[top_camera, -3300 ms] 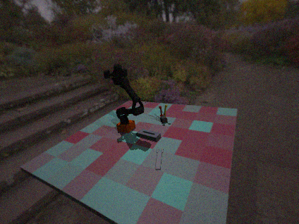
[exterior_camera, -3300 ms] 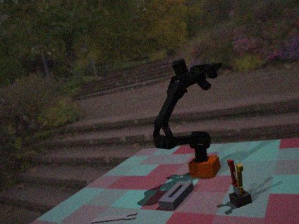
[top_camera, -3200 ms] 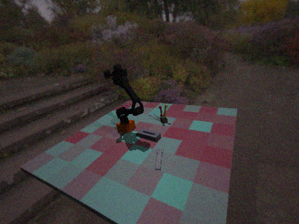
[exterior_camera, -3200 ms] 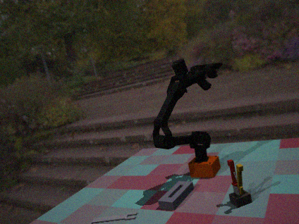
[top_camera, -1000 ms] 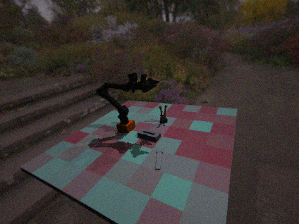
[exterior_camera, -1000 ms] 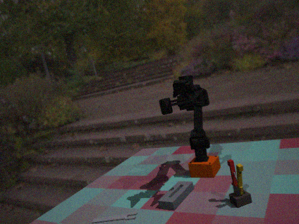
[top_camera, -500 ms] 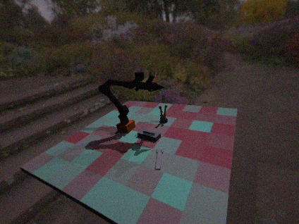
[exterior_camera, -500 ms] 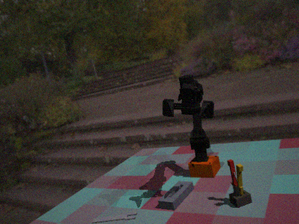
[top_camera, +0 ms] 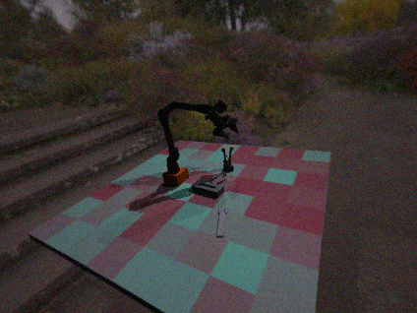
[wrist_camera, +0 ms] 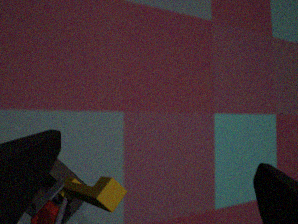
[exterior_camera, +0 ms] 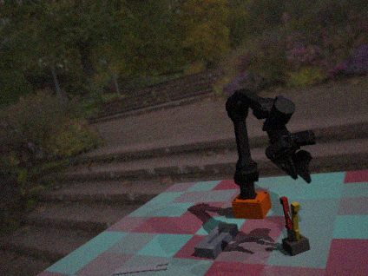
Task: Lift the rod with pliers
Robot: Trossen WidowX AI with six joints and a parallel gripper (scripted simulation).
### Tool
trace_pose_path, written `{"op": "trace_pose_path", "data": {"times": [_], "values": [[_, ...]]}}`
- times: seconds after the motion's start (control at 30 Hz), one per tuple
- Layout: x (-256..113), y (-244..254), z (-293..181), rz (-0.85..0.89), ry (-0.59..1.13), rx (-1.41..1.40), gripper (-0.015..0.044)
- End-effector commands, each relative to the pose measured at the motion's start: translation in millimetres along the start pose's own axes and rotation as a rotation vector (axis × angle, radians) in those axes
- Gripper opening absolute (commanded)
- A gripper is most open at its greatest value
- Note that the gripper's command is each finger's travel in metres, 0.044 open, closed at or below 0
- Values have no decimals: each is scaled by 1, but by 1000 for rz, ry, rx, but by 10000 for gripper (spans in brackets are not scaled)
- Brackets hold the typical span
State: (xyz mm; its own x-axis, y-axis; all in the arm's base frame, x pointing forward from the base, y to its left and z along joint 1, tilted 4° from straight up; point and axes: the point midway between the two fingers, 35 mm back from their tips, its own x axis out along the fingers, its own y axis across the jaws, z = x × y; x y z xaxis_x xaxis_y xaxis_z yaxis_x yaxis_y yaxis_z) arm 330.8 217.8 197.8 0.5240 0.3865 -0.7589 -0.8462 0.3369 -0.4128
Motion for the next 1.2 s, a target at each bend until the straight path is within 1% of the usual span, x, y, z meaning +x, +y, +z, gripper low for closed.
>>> {"op": "trace_pose_path", "data": {"times": [0.0,0.2,0.27,0.8,1.17], "values": [[28,67,22,286,114,-344,440],[34,133,29,609,214,-760,440],[33,139,29,646,222,-806,440],[33,139,29,646,222,-806,440],[36,95,-12,644,227,-808,440]]}}
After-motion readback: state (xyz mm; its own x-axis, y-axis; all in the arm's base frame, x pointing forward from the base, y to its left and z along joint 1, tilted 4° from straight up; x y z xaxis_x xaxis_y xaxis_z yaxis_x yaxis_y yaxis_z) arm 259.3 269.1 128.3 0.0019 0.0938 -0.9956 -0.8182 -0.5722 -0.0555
